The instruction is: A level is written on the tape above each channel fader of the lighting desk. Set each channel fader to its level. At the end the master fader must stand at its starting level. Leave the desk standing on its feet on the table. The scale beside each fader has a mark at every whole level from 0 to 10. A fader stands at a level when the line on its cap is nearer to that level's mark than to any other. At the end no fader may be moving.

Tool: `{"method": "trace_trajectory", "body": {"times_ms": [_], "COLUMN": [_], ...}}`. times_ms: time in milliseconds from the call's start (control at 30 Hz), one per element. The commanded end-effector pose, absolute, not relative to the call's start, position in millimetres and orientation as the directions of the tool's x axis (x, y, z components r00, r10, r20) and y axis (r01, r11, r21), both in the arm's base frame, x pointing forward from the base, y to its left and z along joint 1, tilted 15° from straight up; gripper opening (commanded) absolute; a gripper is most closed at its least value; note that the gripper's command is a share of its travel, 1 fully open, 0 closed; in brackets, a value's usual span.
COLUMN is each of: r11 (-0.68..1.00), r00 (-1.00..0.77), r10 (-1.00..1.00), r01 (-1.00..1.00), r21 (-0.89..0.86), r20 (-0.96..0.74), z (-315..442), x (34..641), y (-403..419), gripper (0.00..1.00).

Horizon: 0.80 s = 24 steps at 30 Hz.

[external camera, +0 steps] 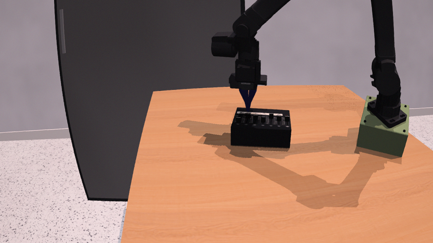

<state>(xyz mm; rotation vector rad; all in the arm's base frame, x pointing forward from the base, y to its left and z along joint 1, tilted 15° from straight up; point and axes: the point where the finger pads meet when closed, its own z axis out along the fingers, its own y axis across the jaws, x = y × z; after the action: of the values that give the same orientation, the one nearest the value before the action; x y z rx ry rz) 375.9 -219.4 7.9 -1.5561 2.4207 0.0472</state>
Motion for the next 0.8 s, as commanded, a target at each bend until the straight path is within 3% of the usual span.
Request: {"method": "trace_trajectory", "body": {"times_ms": [0, 767], "r11": [0.423, 0.423], "r00": [-0.388, -0.387], "r10": [-0.889, -0.890], "r01": [-0.900, -0.898], "r21": [-0.111, -0.119], "r20": [-0.242, -0.240], "z": [4.0, 8.1], "x": [381.6, 386.6], "y": [-216.0, -212.3], "gripper": [0.00, 0.00]}}
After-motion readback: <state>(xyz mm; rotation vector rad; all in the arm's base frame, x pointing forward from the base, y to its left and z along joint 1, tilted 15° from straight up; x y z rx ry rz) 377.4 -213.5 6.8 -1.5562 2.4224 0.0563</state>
